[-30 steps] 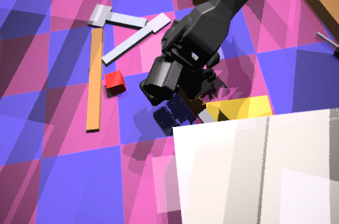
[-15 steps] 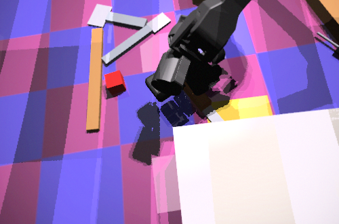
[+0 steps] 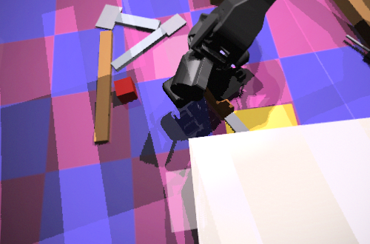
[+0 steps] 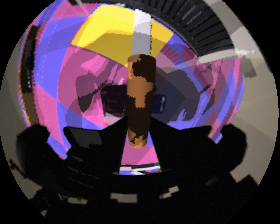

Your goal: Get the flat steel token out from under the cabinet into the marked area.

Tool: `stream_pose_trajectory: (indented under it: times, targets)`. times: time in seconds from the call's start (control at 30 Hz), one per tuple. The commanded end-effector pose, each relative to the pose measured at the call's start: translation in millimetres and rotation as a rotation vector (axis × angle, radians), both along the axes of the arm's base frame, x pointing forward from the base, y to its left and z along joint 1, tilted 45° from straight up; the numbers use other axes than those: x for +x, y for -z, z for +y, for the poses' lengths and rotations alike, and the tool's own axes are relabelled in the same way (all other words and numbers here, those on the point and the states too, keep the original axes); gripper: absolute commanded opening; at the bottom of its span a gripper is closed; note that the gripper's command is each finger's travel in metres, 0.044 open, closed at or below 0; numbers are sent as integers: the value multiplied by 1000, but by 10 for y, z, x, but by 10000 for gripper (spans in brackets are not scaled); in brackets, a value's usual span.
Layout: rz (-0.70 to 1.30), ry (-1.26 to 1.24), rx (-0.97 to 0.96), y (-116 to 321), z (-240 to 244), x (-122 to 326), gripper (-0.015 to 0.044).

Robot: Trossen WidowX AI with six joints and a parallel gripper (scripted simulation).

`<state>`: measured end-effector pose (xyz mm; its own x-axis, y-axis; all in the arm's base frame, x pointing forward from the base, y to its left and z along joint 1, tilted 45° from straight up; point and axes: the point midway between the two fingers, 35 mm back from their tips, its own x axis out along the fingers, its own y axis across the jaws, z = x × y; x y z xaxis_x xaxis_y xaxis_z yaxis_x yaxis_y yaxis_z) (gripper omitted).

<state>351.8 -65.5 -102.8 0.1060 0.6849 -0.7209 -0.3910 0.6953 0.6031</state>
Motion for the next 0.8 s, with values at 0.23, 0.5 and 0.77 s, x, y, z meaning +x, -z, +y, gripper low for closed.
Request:
stream_pose_trajectory:
  times: [0.23,0.5,0.77]
  targets:
    - [0,-1,6,66,-30,-161,0]
    - [1,-1,5,121,-67,-286,0]
    - [1,-1,5,180,-108,-421,0]
